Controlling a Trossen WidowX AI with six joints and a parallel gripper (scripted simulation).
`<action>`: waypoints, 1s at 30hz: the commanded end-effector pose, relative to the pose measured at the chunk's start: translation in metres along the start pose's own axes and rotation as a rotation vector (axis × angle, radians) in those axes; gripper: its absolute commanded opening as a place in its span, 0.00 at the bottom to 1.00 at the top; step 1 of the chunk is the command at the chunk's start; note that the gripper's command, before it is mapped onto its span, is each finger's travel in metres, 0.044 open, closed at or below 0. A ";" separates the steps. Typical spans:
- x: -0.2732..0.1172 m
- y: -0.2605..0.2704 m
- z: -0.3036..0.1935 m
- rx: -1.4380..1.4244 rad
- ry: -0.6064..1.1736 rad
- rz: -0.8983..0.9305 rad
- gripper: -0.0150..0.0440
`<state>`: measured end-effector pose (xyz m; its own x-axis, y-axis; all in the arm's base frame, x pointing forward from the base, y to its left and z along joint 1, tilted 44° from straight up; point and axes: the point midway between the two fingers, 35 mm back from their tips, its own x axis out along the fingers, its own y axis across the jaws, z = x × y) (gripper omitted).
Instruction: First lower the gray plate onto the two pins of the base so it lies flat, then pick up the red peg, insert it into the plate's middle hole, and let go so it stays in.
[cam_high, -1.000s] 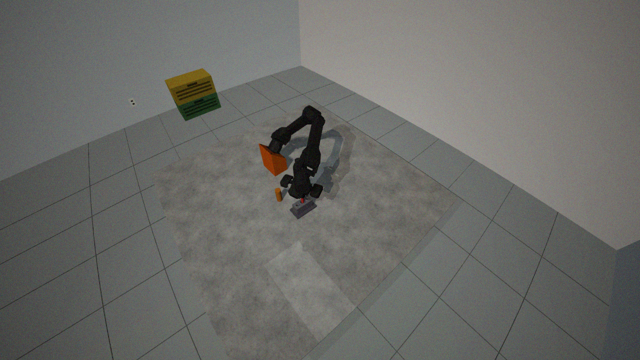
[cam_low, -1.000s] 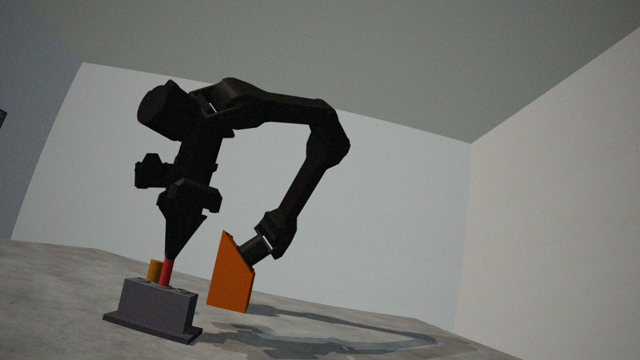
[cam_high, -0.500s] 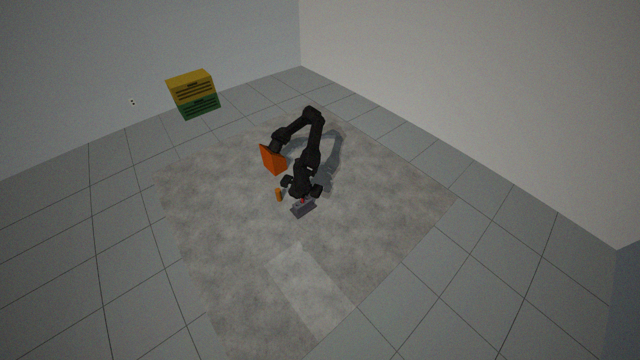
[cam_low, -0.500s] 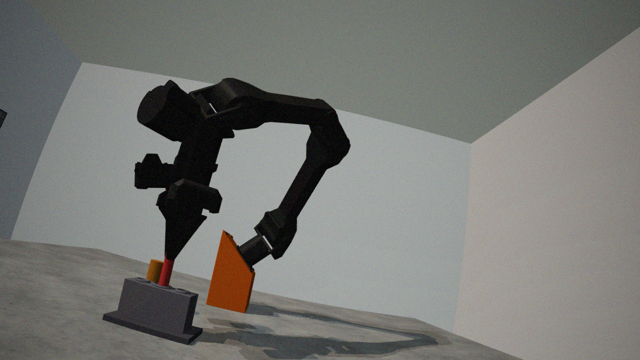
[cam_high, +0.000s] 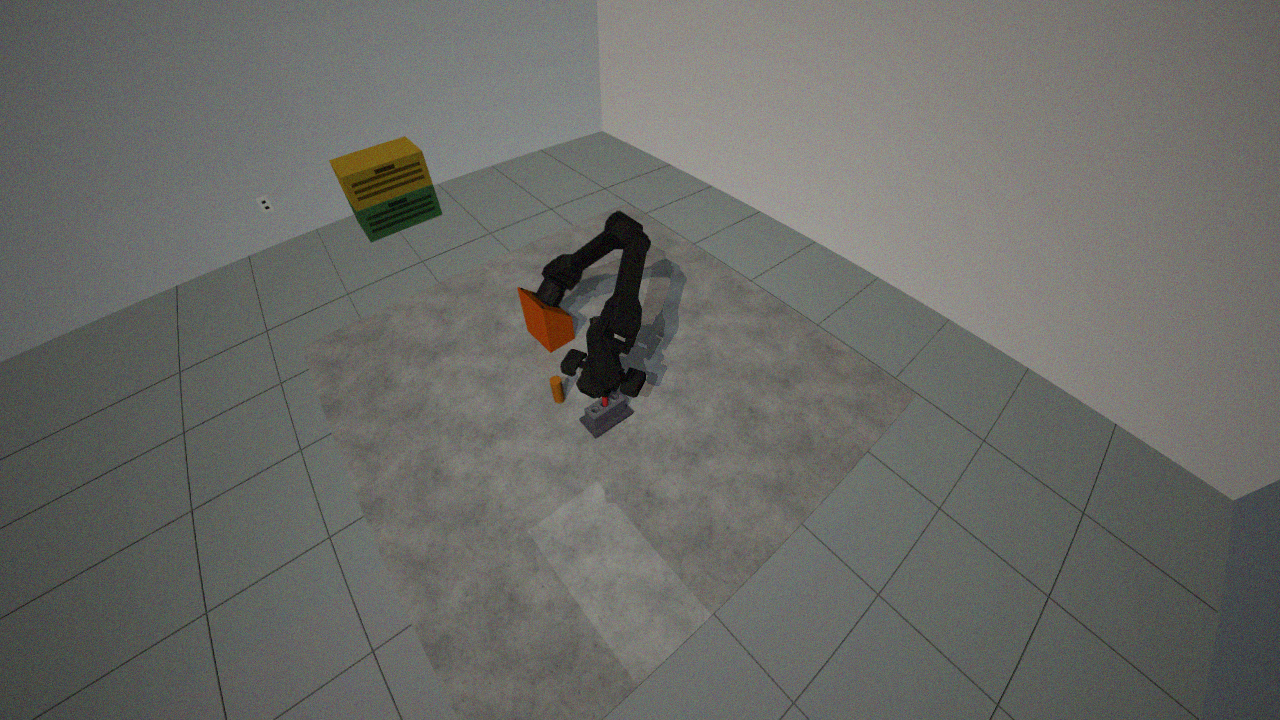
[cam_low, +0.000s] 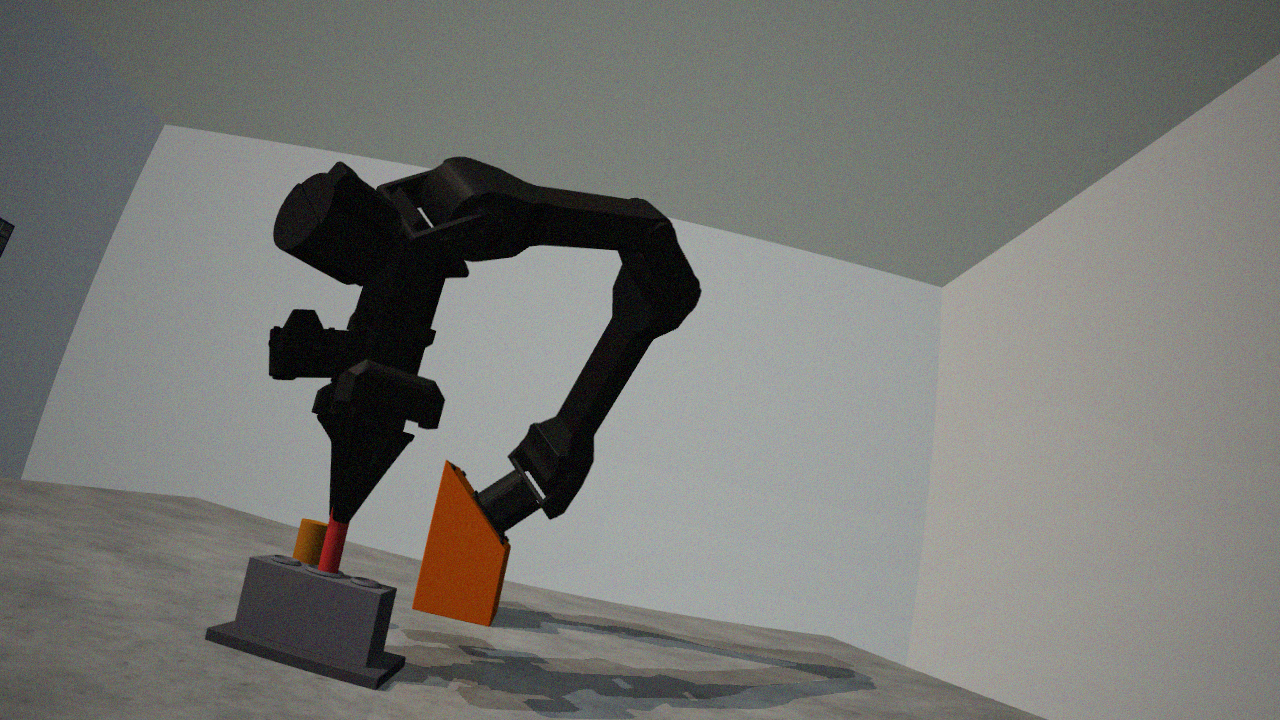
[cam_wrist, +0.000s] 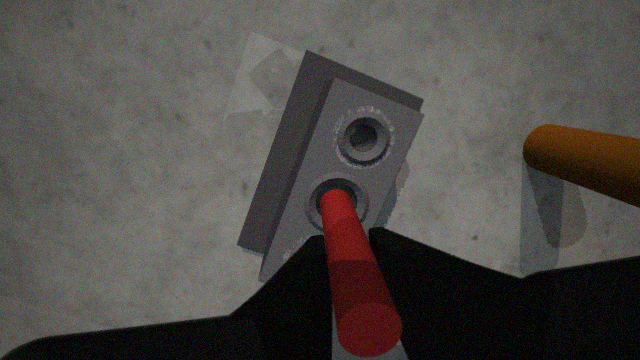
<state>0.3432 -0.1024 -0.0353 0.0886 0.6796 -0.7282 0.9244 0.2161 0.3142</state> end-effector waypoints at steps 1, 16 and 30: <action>0.000 0.000 0.000 0.000 0.000 0.001 0.48; -0.004 0.000 0.000 0.006 -0.002 0.006 0.51; -0.013 -0.001 -0.002 0.008 -0.003 0.007 0.51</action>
<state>0.3402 -0.1079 -0.0271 0.0950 0.6823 -0.7249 0.9283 0.2022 0.3120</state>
